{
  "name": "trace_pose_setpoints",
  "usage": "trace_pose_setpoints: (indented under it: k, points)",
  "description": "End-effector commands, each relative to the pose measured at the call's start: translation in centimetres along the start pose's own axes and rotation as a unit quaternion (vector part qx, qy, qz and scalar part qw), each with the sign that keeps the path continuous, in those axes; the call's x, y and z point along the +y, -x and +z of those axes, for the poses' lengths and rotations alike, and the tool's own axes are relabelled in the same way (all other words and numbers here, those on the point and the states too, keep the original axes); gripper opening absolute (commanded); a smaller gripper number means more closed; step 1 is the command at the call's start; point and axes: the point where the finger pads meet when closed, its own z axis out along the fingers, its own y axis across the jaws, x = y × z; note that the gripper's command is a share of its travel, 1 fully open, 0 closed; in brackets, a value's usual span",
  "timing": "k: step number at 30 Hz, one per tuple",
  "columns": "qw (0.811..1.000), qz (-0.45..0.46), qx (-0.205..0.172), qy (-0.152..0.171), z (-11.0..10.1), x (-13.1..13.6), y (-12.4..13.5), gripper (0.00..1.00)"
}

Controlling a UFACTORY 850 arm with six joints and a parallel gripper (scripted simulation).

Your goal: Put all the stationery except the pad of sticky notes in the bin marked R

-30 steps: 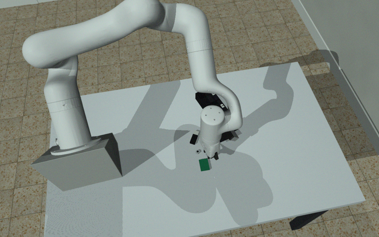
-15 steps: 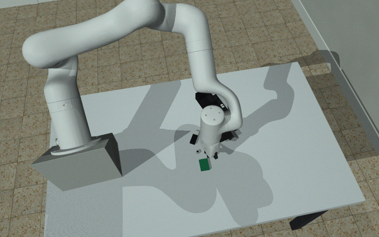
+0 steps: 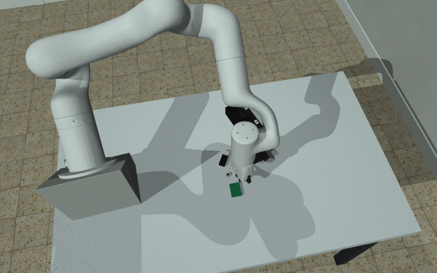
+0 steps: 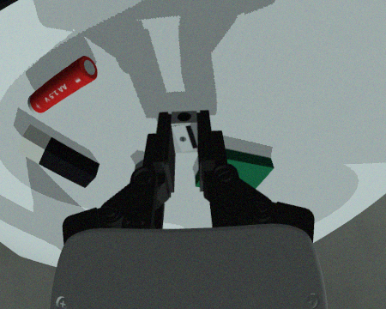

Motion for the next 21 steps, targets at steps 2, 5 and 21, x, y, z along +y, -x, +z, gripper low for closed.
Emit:
trace_pose_setpoints:
  k: [2, 5, 21]
  points:
    - [1.0, 0.0, 0.001, 0.0, -0.1, 0.0, -0.1, 0.0]
    - [1.0, 0.0, 0.001, 0.0, -0.4, 0.0, -0.1, 0.0]
    - [1.0, 0.0, 0.001, 0.0, -5.4, 0.0, -0.1, 0.0]
